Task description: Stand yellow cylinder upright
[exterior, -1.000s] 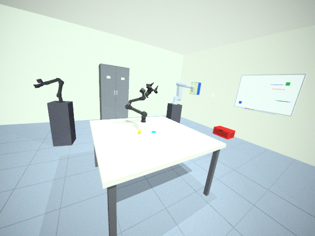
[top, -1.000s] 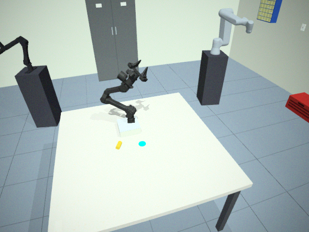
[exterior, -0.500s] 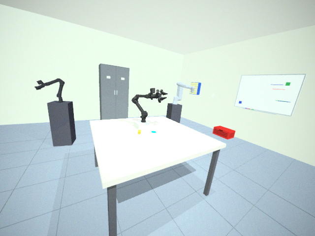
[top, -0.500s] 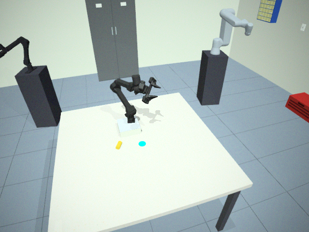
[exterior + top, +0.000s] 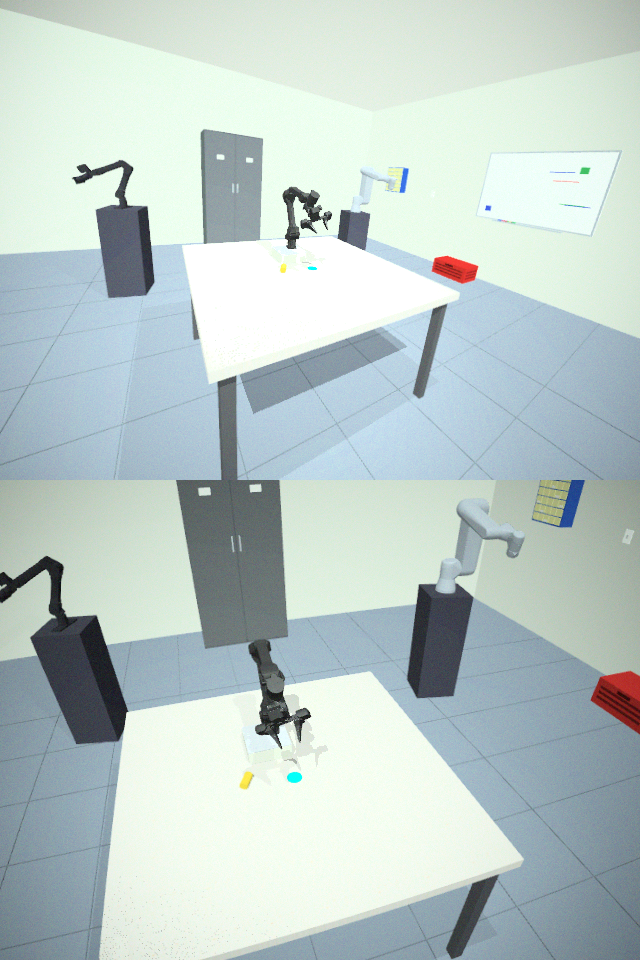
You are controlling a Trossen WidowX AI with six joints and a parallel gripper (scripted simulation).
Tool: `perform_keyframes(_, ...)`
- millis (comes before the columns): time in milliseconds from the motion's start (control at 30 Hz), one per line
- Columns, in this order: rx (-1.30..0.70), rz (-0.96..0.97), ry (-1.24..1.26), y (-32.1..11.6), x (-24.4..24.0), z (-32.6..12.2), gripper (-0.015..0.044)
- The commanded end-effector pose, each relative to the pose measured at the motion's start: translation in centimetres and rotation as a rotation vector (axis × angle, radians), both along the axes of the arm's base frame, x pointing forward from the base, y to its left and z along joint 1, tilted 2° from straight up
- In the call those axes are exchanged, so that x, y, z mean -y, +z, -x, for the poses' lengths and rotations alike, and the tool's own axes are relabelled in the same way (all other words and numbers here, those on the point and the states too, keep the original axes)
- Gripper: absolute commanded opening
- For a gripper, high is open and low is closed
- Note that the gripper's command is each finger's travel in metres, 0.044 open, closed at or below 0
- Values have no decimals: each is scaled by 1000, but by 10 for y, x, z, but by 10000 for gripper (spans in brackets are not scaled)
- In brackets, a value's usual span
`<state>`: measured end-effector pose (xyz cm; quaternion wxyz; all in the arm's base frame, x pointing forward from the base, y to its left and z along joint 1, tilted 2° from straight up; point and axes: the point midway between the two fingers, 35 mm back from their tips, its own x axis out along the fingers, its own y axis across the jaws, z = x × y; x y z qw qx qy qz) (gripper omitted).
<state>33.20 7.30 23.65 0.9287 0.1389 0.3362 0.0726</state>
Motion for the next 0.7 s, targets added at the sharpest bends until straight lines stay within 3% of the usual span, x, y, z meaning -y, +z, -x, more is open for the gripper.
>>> perform_keyframes(0,-161,107,-73,-33,44,-4,309)
perform_keyframes(400,-819,219,-182,-125,177,59,309)
perform_keyframes(567,-856,213,-180,-132,183,64,309)
perform_keyframes(667,-856,213,-180,-176,186,58,309)
